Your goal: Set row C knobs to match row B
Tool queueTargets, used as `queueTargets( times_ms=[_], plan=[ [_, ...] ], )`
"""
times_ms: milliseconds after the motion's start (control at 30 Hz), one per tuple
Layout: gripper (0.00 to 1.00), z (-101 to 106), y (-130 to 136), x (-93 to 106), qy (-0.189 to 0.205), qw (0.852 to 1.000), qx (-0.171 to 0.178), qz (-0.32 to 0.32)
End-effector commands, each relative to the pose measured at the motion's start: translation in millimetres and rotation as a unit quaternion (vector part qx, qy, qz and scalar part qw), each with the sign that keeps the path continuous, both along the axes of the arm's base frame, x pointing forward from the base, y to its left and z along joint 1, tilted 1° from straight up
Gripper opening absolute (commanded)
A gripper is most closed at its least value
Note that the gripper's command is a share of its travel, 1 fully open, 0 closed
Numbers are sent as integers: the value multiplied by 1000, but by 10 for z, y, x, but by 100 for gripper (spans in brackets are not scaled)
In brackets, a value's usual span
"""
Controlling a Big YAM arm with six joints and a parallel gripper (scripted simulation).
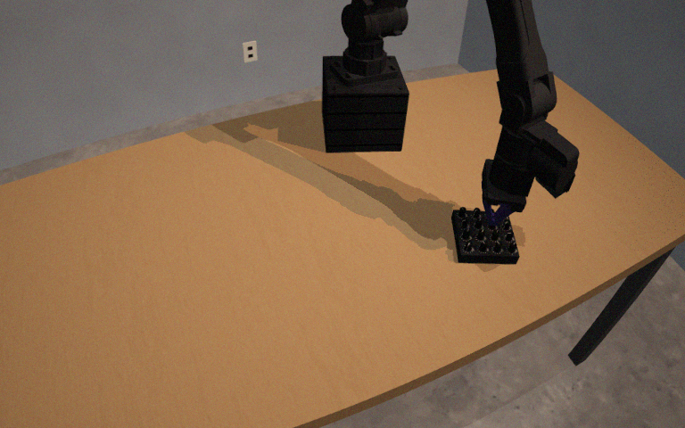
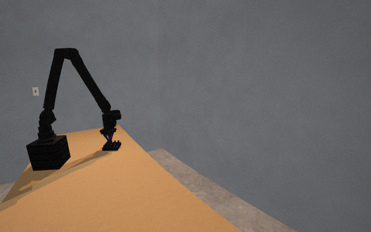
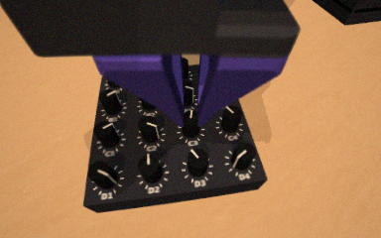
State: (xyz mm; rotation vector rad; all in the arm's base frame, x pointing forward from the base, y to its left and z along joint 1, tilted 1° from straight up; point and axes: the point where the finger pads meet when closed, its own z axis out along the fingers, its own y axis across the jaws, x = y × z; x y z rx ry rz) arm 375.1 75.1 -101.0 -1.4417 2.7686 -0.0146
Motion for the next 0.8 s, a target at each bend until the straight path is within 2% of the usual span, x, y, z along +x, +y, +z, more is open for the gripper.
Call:
queueTargets(
  times_ms=[0,400,767],
  plan=[
    [7,-34,22,65,-5,999,1,-47],
    [7,-29,17,81,-6,987,4,-158],
    [7,-24,15,96,-7,955,8,-298]
  ],
)
